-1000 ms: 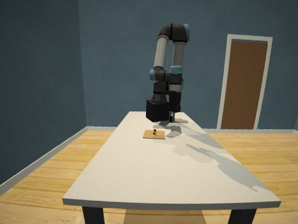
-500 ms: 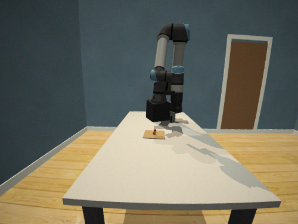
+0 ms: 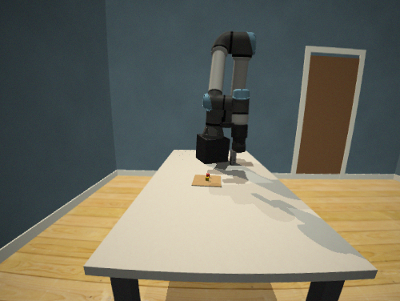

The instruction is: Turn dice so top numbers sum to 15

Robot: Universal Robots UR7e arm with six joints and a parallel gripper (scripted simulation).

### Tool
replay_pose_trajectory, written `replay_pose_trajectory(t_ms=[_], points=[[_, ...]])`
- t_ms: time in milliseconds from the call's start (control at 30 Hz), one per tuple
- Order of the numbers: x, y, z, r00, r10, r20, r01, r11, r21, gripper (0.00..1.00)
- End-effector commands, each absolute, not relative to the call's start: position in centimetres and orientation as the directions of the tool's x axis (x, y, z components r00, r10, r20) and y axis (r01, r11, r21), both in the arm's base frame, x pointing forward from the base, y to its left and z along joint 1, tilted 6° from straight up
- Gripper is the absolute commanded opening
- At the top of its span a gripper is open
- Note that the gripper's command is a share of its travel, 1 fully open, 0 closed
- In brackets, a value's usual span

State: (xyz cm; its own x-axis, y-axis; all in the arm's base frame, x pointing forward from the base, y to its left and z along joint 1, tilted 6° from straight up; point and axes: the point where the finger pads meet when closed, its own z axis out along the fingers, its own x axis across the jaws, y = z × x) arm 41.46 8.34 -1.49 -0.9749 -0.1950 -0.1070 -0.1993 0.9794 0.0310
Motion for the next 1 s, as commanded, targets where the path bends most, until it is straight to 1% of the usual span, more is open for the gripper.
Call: replay_pose_trajectory(t_ms=[0,67,300,500,967], points=[[41.5,8.7,-1.5,-0.994,-0.039,-0.1,-0.043,0.998,0.038,0.34],[41.5,8.7,-1.5,-0.994,-0.039,-0.1,-0.043,0.998,0.038,0.34],[41.4,9.3,-1.6,-0.985,0.146,-0.091,0.141,0.988,0.056,0.34],[41.4,9.7,-1.6,-0.966,0.244,-0.085,0.239,0.969,0.065,0.34],[41.3,9.9,-1.7,-0.951,0.299,-0.082,0.294,0.953,0.069,0.34]])
